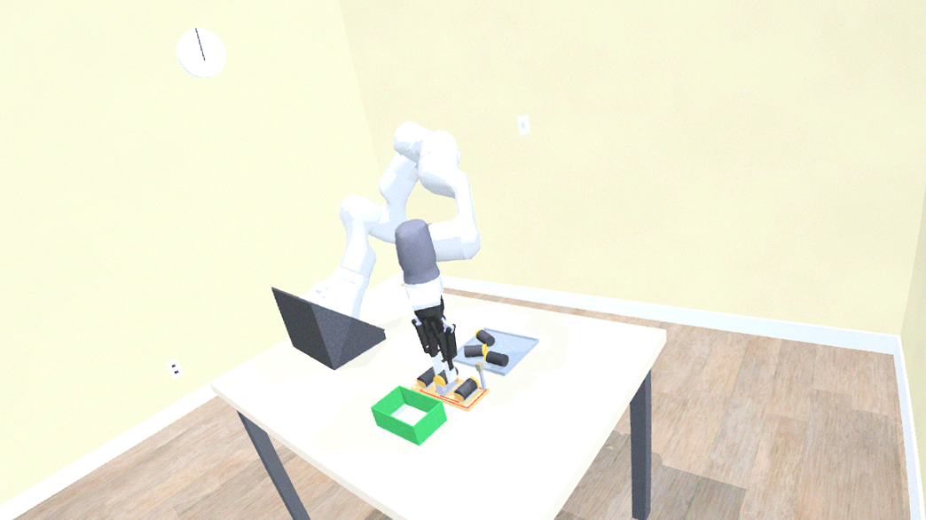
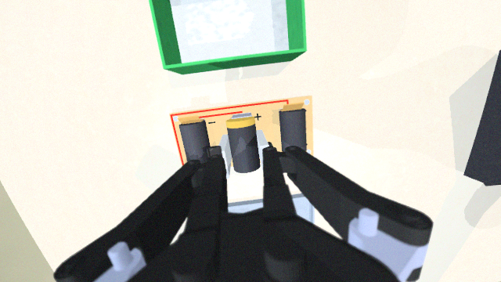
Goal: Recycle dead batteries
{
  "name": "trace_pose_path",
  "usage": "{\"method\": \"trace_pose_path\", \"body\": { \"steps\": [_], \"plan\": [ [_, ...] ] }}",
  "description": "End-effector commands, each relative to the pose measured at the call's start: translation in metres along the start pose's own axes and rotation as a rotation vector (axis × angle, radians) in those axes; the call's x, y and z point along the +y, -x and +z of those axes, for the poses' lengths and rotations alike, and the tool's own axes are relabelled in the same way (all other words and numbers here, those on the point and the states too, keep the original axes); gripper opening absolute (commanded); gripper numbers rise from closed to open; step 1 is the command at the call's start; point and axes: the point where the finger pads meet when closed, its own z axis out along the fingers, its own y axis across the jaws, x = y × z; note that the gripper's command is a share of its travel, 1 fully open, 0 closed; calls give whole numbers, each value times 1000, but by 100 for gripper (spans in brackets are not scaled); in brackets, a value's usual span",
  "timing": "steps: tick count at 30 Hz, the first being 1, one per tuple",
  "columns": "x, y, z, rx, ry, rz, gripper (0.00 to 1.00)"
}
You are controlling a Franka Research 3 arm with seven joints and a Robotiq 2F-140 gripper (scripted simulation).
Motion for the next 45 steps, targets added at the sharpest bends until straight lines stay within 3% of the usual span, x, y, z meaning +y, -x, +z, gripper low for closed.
{"method": "trace_pose_path", "body": {
  "steps": [1, 12, 16, 18, 45],
  "plan": [
    [1, 0, -18, -2, 2, 7, 16],
    [1, 0, -26, -2, 2, 7, 16],
    [1, 0, -71, -2, 2, 7, 16],
    [1, 0, -84, -2, 2, 7, 16],
    [0, 1, -85, -2, 2, 27, 16]
  ]
}}
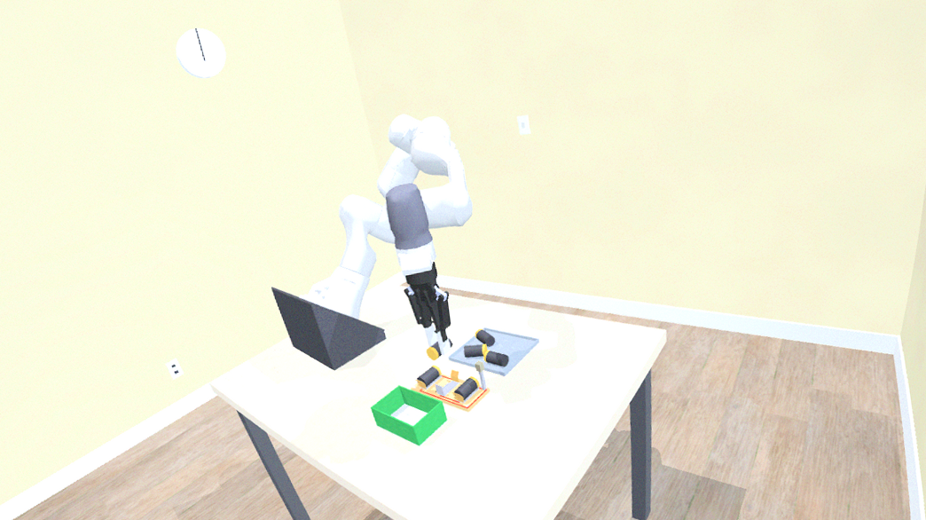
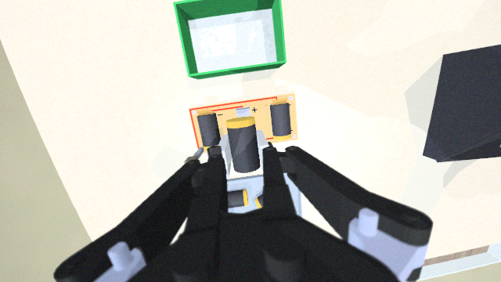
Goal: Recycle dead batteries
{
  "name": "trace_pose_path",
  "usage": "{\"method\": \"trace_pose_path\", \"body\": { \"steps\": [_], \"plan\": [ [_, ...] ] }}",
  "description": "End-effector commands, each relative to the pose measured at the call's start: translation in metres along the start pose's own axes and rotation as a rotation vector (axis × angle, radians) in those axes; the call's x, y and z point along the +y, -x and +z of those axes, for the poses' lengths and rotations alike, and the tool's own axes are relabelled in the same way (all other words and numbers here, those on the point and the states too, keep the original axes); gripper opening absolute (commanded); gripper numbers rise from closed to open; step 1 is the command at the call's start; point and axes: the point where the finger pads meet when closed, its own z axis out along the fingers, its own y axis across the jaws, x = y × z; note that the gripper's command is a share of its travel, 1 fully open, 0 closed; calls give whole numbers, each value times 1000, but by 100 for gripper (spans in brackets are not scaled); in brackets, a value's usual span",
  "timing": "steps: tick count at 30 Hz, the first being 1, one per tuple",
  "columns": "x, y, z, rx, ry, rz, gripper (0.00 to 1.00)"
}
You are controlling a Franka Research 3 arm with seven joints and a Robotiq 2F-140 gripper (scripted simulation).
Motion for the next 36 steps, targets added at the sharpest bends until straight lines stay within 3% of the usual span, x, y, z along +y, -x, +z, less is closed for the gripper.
{"method": "trace_pose_path", "body": {
  "steps": [1, 6, 11, 13, 25, 28, 36],
  "plan": [
    [1, 2, 0, 0, 4, 10, 16],
    [-4, 26, 0, 0, 4, 10, 16],
    [-15, 76, 0, 0, 4, 10, 16],
    [-15, 76, 0, 0, 4, 10, 16],
    [-50, 235, 0, 0, 4, 10, 16],
    [-54, 251, 0, 0, 4, 10, 16],
    [-54, 253, 0, 0, 4, 10, 16]
  ]
}}
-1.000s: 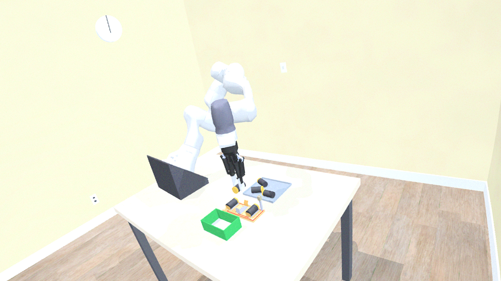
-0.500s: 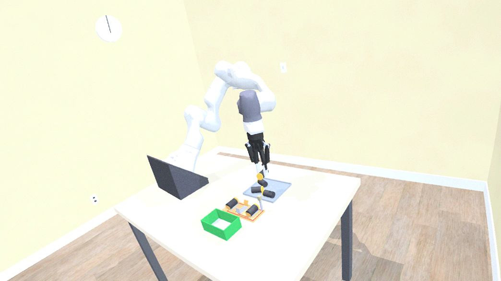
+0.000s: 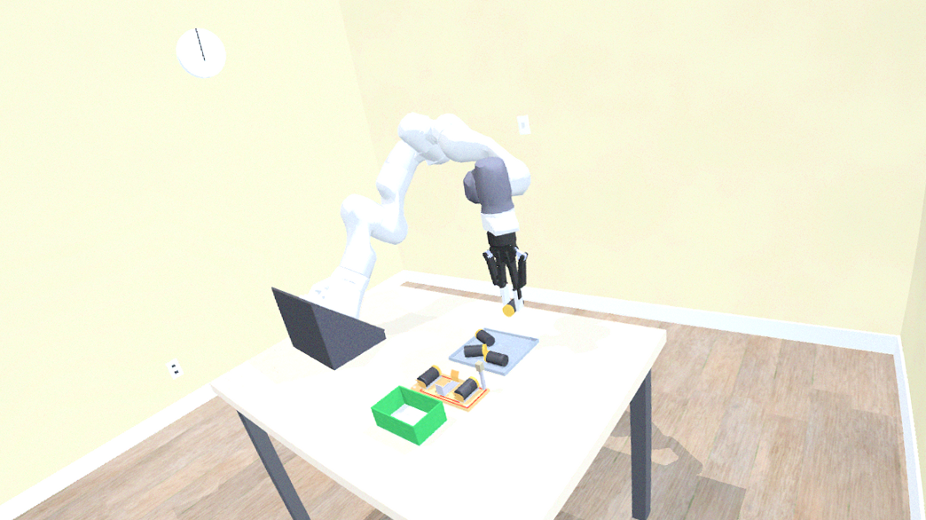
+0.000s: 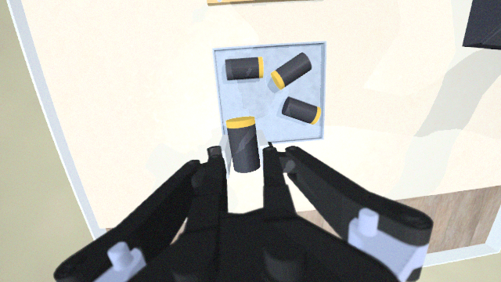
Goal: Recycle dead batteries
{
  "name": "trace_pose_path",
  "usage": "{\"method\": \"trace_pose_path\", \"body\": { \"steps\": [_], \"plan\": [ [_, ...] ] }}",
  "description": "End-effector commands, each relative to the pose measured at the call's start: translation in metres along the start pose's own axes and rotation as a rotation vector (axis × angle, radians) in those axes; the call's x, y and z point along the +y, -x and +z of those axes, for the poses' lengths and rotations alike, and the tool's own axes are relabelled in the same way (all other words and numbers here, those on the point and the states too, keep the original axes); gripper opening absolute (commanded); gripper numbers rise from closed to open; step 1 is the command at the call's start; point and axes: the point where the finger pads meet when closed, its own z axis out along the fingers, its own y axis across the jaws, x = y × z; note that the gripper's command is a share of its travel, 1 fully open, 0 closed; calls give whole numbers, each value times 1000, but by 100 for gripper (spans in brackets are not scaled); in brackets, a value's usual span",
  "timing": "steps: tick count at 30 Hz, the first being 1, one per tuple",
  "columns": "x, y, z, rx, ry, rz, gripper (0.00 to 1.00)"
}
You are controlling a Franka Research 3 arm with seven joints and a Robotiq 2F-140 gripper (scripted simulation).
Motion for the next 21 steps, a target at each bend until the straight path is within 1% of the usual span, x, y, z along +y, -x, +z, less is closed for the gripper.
{"method": "trace_pose_path", "body": {
  "steps": [1, 9, 19, 21],
  "plan": [
    [-1, 1, -2, -4, -4, 70, 16],
    [-1, 1, -2, -4, -4, 118, 16],
    [-1, 1, -2, -4, -4, 123, 16],
    [-1, 1, 4, -4, -4, 123, 16]
  ]
}}
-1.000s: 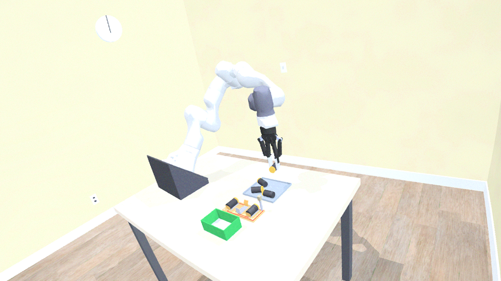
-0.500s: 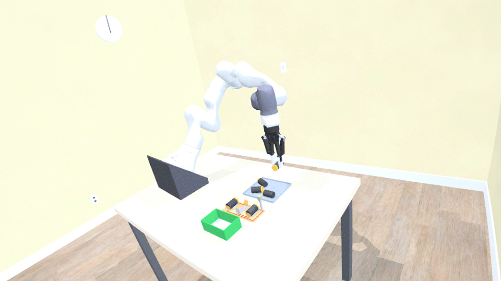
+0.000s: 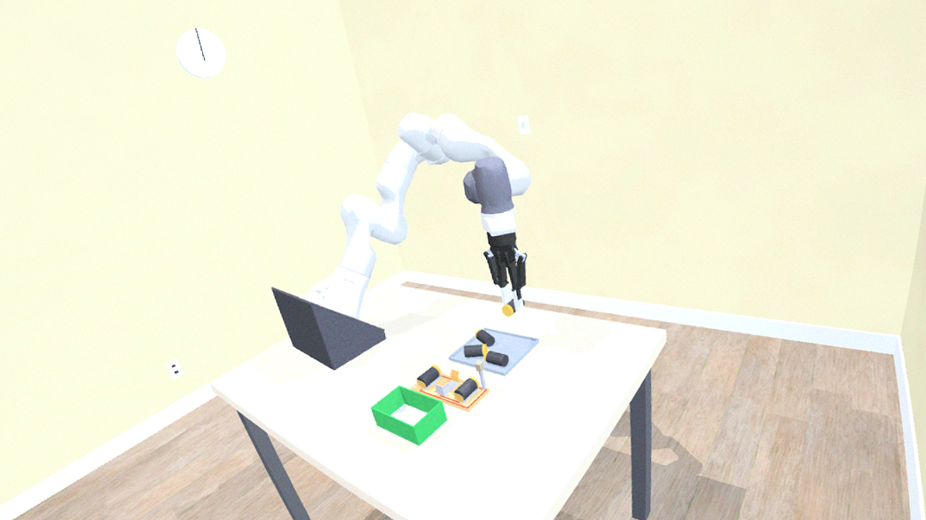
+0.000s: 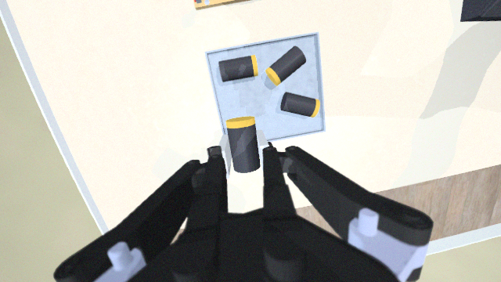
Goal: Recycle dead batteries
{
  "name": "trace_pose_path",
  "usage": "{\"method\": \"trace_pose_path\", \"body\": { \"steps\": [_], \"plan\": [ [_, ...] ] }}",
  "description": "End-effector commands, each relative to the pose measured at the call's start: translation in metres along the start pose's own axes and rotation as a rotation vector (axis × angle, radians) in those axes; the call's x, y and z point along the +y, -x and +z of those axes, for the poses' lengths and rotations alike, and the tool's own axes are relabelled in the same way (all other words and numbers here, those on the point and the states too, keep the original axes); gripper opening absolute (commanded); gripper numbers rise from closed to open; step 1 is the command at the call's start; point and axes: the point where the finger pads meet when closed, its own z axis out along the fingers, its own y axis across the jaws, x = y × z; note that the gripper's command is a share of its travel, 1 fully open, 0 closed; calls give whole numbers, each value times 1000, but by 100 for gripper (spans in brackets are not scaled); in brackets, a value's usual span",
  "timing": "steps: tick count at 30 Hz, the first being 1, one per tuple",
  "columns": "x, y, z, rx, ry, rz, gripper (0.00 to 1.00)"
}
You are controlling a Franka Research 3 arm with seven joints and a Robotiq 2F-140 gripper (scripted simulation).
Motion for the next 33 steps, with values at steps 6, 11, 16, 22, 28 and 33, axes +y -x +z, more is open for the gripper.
{"method": "trace_pose_path", "body": {
  "steps": [6, 11, 16, 22, 28, 33],
  "plan": [
    [-1, 1, 64, -3, -3, 23, 16],
    [-1, 1, 69, -3, -3, 23, 16],
    [-1, 1, 69, -3, -3, 23, 16],
    [-1, 1, 69, -3, -3, 23, 16],
    [-1, 1, 69, -3, -3, 23, 16],
    [-1, 1, 69, -3, -3, 23, 16]
  ]
}}
